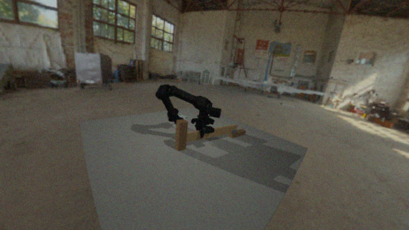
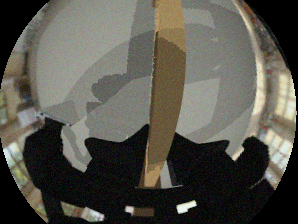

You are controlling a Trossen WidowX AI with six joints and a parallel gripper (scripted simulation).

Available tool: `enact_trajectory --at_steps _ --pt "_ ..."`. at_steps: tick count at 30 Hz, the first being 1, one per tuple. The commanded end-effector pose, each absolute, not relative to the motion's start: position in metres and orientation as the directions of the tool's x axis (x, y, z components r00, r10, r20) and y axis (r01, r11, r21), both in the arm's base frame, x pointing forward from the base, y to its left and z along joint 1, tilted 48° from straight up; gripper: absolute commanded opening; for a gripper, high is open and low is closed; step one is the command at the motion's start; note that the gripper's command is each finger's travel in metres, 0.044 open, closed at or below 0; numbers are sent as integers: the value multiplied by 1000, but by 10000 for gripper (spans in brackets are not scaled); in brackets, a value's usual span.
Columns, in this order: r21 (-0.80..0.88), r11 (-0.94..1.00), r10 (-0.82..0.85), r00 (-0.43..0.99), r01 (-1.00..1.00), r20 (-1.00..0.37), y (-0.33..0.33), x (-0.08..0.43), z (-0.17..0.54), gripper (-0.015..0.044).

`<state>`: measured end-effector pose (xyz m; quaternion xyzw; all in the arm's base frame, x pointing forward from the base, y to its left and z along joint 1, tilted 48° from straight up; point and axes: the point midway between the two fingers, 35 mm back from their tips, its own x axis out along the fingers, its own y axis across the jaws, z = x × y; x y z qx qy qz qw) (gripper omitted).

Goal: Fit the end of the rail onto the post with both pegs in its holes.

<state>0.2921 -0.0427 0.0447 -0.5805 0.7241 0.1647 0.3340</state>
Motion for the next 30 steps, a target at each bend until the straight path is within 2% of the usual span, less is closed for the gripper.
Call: enact_trajectory --at_steps 1,30 --pt "-151 265 -735 -98 -952 -671 -41 293 45 0" --pt "-151 265 -735 -98 -952 -671 -40 294 44 0"
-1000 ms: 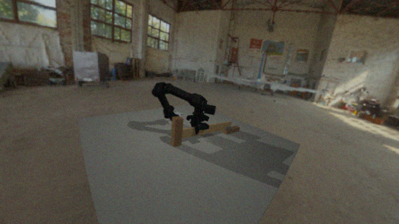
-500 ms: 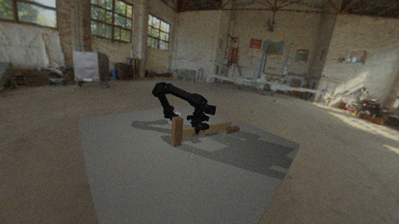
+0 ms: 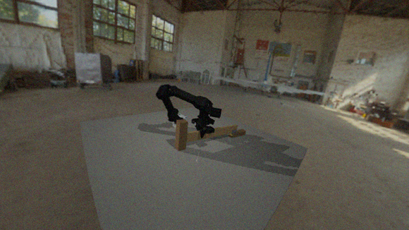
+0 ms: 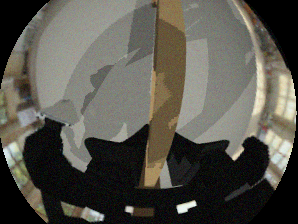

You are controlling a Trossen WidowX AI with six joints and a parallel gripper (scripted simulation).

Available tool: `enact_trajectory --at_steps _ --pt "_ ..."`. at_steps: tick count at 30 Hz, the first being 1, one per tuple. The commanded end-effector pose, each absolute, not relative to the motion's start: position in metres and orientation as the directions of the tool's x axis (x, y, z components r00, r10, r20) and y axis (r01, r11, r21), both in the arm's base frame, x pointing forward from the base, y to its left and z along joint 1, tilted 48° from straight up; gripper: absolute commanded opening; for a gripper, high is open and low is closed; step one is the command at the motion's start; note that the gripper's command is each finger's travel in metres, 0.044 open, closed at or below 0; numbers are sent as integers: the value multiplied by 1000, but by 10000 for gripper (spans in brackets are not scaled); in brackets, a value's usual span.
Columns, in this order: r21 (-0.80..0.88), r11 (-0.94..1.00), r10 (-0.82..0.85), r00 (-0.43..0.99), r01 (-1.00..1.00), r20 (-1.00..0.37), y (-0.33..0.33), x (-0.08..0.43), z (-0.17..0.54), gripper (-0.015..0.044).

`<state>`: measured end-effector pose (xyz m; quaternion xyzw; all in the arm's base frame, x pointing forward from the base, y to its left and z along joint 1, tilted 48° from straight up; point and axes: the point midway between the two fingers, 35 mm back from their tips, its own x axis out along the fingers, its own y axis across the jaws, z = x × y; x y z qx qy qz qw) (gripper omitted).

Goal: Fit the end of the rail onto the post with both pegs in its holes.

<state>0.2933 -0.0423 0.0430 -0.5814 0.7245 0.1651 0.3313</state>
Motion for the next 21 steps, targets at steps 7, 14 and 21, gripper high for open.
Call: enact_trajectory --at_steps 7,14,21 --pt "-151 265 -735 -98 -952 -671 -41 293 45 0" --pt "-151 265 -735 -98 -952 -671 -42 292 47 0" --pt "-151 265 -735 -98 -952 -671 -44 292 48 0"
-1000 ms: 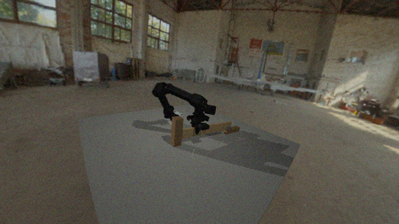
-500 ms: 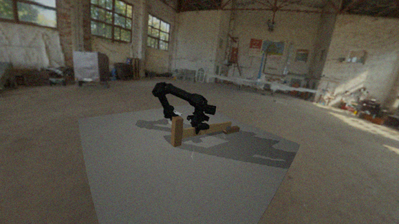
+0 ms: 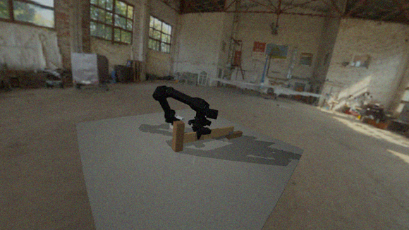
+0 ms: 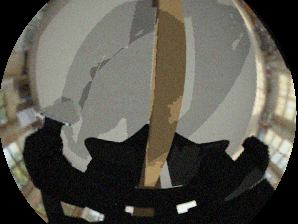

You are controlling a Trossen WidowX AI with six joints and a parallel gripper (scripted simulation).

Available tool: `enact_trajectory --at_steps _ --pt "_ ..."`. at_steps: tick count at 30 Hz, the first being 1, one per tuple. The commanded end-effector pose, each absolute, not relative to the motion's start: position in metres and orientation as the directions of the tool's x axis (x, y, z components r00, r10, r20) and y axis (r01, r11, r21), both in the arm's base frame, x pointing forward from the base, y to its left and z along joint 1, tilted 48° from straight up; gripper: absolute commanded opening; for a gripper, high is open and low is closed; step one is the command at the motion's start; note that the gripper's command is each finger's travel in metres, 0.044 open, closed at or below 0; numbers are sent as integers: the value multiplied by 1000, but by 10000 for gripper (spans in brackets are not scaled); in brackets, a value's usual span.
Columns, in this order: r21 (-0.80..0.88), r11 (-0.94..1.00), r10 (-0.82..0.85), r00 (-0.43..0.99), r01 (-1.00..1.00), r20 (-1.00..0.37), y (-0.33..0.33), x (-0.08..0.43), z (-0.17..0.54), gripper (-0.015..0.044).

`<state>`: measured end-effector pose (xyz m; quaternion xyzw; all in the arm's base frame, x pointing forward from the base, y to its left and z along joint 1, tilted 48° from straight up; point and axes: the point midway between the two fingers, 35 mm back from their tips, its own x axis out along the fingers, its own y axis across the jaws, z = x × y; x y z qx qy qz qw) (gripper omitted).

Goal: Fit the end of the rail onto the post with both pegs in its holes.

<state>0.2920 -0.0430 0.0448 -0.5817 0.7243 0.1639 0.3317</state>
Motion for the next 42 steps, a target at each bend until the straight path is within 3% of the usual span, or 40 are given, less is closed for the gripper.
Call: enact_trajectory --at_steps 1,29,42 --pt "-151 265 -735 -98 -952 -671 -44 291 49 0" --pt "-151 265 -735 -98 -952 -671 -49 289 55 0" --pt "-149 271 -735 -104 -951 -670 -49 289 52 341"
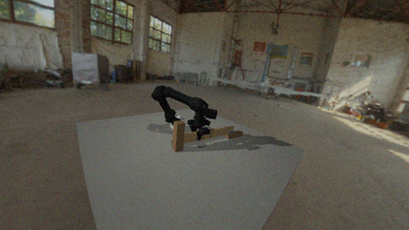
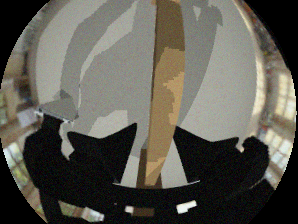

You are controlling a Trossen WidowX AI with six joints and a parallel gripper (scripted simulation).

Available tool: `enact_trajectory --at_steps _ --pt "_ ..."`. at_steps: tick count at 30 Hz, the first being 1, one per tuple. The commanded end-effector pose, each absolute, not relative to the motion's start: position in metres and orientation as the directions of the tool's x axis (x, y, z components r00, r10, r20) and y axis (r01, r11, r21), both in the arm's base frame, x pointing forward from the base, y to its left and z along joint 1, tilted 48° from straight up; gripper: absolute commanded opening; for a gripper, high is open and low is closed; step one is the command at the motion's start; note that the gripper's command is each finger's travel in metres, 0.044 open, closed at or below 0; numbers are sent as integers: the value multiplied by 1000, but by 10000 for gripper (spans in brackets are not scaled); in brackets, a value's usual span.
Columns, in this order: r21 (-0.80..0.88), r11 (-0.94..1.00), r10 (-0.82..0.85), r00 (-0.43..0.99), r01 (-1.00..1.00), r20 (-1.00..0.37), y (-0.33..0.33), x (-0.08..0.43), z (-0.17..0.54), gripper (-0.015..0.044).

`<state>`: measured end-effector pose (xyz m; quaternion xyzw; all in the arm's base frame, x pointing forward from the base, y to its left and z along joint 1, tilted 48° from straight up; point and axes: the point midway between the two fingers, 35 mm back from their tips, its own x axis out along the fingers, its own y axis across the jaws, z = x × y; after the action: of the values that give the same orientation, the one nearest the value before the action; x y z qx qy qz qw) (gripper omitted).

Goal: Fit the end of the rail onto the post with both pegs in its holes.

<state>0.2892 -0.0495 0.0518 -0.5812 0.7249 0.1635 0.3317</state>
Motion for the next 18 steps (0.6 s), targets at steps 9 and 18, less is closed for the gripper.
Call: enact_trajectory --at_steps 9,18 --pt "-149 270 -734 -104 -951 -671 -47 290 52 440" --pt "-151 265 -734 -98 -952 -672 -8 301 50 440"
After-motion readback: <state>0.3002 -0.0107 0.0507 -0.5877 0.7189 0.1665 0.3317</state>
